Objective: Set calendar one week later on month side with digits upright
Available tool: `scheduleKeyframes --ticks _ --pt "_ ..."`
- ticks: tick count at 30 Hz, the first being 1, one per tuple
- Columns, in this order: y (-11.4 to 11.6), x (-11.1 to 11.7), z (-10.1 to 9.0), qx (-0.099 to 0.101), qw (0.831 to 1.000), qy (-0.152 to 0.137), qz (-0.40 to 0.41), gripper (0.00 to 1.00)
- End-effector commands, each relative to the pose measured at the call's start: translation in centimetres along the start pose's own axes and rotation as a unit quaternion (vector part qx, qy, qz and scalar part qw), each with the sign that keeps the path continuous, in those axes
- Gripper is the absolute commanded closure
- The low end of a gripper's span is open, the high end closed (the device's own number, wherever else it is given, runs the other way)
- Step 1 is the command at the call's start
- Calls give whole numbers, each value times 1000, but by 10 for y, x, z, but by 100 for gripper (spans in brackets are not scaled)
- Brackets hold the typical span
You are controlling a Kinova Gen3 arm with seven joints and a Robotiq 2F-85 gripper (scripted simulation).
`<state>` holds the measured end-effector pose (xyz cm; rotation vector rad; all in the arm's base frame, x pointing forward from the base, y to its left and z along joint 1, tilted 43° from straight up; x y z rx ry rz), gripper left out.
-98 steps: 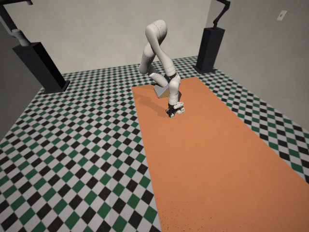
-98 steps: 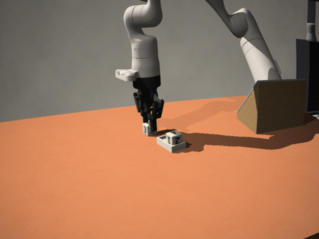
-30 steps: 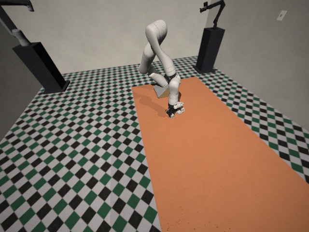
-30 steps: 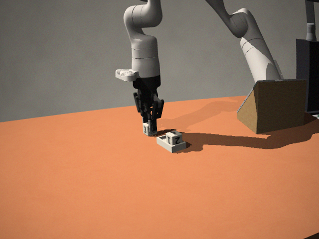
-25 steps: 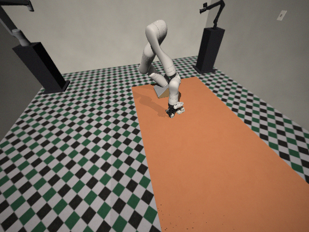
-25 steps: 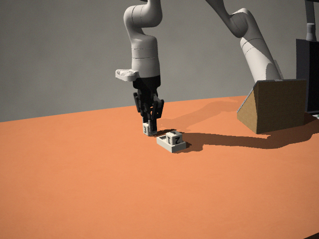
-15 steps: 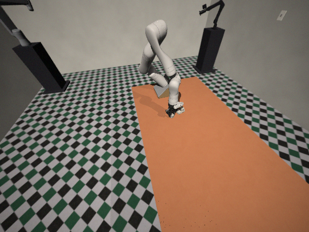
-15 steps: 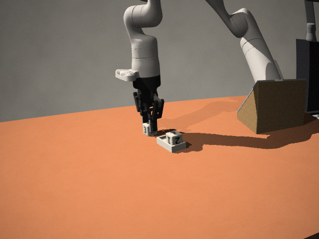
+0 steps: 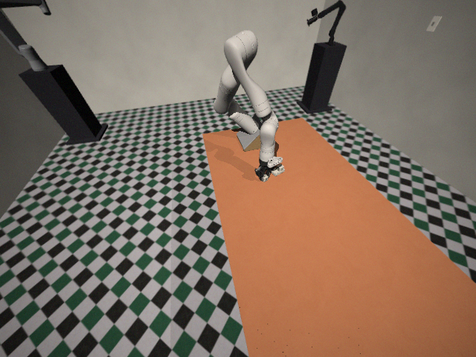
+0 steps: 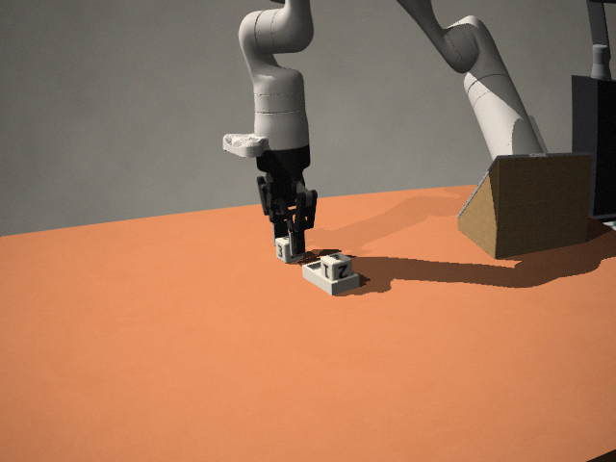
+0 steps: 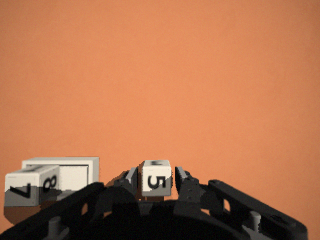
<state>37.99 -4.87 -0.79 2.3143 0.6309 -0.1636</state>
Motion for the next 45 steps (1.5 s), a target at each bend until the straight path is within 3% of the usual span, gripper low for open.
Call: scheduleKeyframes --ticks 1,8,18,20,27,33,34,45 --pt "0 1 -1 0 1000 1 0 54" --pt "0 1 -8 0 1000 1 0 54" --pt "0 0 -57 0 1000 1 0 54" --pt "0 0 -57 0 1000 1 0 54" --pt "0 0 -85 0 1000 1 0 54" --pt "0 0 -91 0 1000 1 0 54" --pt "0 0 -91 0 1000 1 0 0" --pt "0 0 -91 0 1000 1 0 0"
Point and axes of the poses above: the point where the finger pads meet when closed, its own z axis out along the fingers, its own y axis across the jaws, x = y × z, the point moved 2 cm from there along -z, back along the fingers, and after that the axes turned 5 degrees about -z, right-handed, at the moved point
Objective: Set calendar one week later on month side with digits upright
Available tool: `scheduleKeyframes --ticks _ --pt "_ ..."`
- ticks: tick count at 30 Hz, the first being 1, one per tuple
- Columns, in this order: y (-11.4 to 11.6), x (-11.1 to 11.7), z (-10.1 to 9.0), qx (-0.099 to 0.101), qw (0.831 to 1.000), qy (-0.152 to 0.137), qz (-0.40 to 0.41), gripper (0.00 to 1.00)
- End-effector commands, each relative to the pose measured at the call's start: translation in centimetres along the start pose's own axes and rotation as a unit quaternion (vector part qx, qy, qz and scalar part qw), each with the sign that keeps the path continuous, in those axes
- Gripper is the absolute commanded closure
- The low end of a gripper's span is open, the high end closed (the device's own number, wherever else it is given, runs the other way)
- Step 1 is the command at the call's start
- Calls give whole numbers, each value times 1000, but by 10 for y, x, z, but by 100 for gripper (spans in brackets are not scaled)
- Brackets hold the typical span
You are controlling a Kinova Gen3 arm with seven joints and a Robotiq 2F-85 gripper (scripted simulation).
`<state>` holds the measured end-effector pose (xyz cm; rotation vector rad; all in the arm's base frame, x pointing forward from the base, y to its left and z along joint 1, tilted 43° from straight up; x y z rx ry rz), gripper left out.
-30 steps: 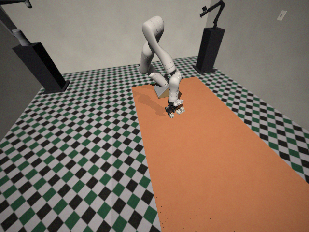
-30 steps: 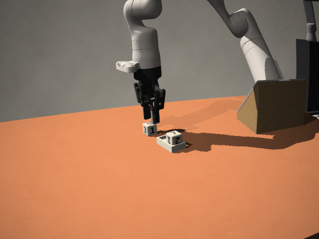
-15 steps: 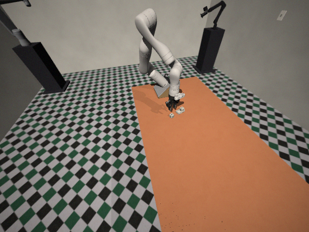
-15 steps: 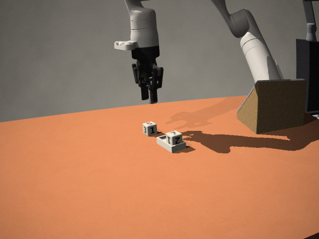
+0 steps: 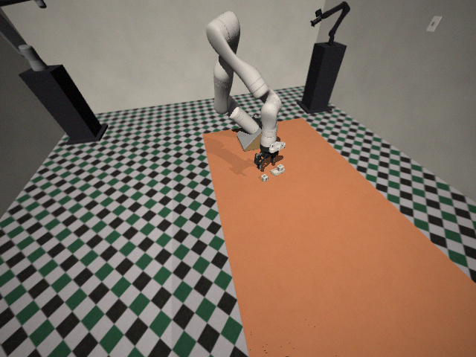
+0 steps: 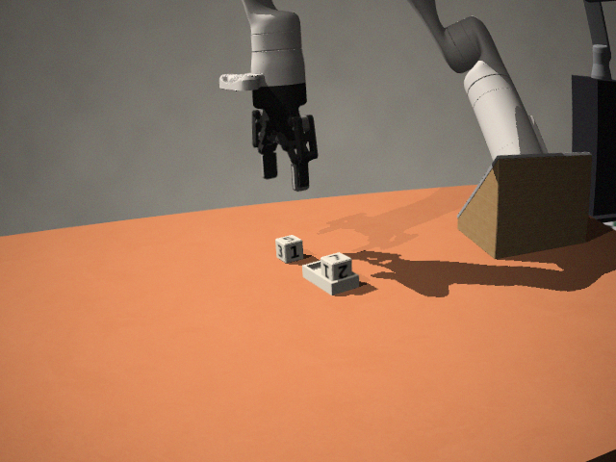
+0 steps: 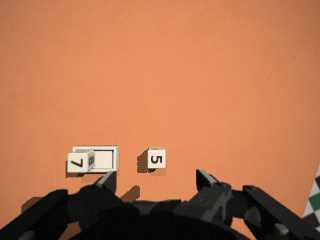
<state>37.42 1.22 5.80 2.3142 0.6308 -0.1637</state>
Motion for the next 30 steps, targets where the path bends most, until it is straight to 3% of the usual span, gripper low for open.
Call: scheduleKeyframes --ticks 1,30 --pt "0 0 -1 0 1000 1 0 0" --pt "-1 1 -1 0 1000 1 14 0"
Point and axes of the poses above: the point where the finger pads meet when closed, its own z axis out along the fingers, its own y axis across the jaws, x = y × z, the point moved 2 cm from there along -z, back along the fingers, and after that the axes turned 5 degrees about -z, right-handed, at the moved point
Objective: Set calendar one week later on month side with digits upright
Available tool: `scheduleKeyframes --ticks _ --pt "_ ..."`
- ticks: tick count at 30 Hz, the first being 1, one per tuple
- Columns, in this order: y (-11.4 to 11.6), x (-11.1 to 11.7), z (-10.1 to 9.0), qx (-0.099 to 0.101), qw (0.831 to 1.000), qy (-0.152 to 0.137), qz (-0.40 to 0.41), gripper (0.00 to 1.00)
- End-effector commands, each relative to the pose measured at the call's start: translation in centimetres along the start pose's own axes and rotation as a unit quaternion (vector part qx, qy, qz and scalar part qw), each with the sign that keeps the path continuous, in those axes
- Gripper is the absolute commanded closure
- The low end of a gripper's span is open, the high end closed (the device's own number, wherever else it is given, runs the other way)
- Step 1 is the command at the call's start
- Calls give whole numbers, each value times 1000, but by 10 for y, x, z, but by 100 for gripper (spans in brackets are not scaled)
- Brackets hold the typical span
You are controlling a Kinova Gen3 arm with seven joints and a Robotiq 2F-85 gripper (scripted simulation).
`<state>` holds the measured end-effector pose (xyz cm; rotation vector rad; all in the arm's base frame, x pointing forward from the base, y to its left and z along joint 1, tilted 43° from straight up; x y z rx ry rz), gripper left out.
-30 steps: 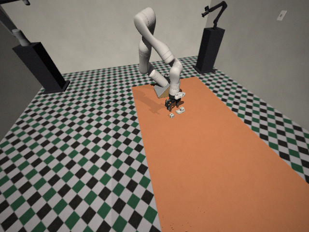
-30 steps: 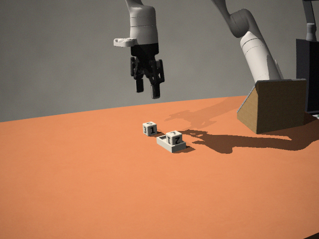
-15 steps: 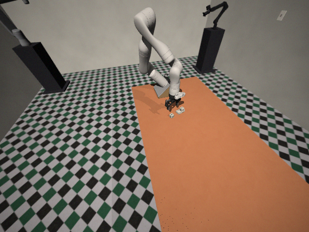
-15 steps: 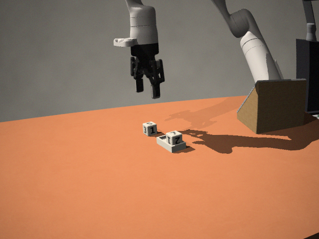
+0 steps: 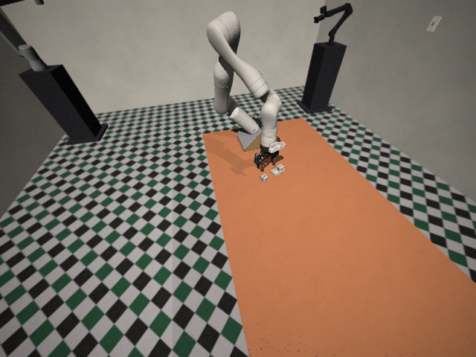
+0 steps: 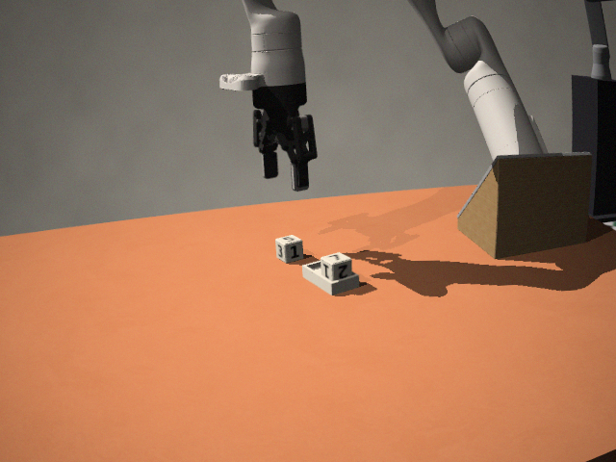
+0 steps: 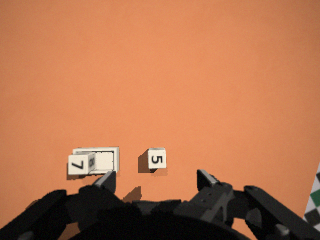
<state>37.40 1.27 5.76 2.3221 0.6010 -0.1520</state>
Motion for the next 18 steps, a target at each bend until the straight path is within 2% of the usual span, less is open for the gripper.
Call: scheduleKeyframes --ticks 1,18 --pt "-1 1 -1 0 1000 1 4 0" --pt "-6 2 -1 0 998 1 70 0"
Point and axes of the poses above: the point where the finger pads meet when closed, its own z axis out along the fingers, its own y axis across the jaws, x = y × z, the point moved 2 cm from there along -z, back along the fingers, and after that the axes turned 5 degrees about -z, right-handed, at the moved point
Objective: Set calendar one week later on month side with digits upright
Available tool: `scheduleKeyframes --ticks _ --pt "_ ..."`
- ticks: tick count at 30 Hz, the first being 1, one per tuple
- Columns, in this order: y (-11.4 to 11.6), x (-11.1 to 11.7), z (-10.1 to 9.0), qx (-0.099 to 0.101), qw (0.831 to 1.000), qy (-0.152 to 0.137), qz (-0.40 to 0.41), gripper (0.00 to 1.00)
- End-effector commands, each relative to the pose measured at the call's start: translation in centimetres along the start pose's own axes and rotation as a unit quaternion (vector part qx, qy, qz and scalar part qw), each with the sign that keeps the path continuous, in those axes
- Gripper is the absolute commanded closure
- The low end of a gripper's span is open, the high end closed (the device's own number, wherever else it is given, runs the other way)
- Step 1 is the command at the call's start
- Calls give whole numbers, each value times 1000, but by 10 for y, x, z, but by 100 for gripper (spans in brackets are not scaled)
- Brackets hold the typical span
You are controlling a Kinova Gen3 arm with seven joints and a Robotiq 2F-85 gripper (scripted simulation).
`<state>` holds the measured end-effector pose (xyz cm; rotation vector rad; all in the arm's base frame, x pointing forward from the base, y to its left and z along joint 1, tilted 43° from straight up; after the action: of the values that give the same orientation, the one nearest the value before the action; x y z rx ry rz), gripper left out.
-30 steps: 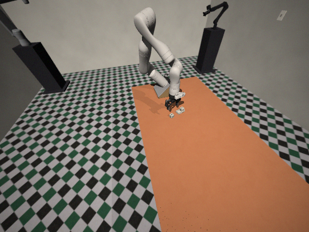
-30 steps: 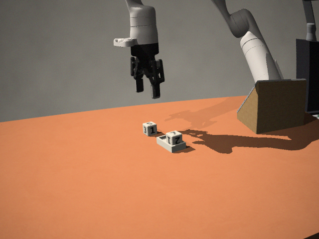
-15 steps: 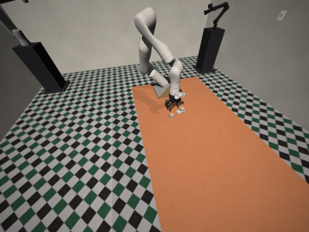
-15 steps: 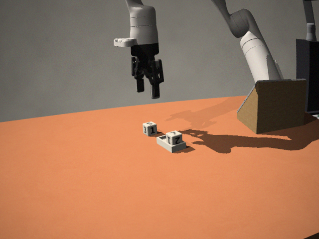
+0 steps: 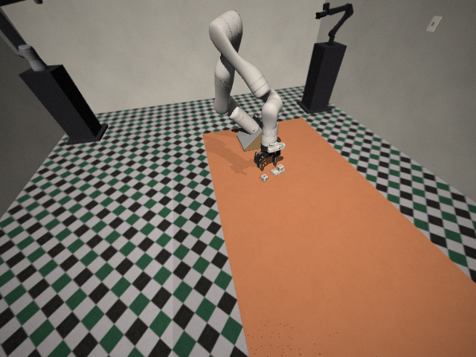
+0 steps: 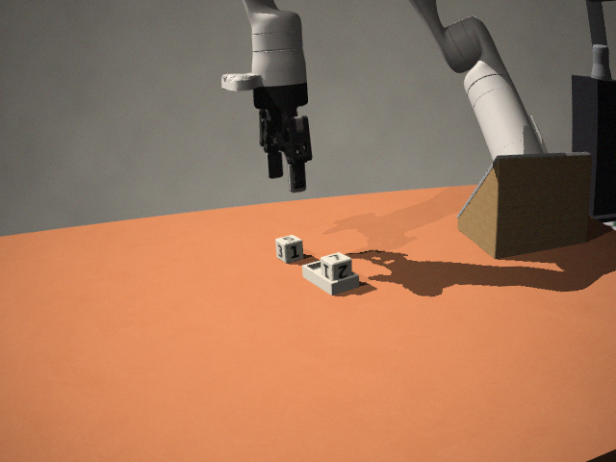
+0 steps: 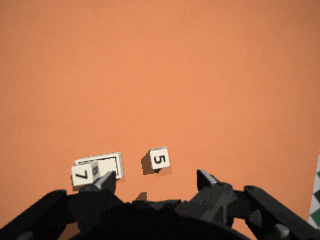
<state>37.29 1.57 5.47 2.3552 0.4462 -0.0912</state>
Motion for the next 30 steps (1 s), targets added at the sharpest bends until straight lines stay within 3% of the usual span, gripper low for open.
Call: scheduleKeyframes --ticks 1,16,30 --pt "-2 1 -1 -1 1000 1 11 0" --pt "-11 1 -1 -1 992 2 124 0" --pt "-22 2 -1 -1 964 3 266 0"
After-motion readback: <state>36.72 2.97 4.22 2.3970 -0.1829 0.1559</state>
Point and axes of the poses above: the point where the finger pads meet when closed, its own z axis out along the fingers, its own y axis across the jaws, x = y × z, the point moved 2 cm from there along -z, back along the fingers, and after that the axes turned 5 degrees about -z, right-handed, at the moved point
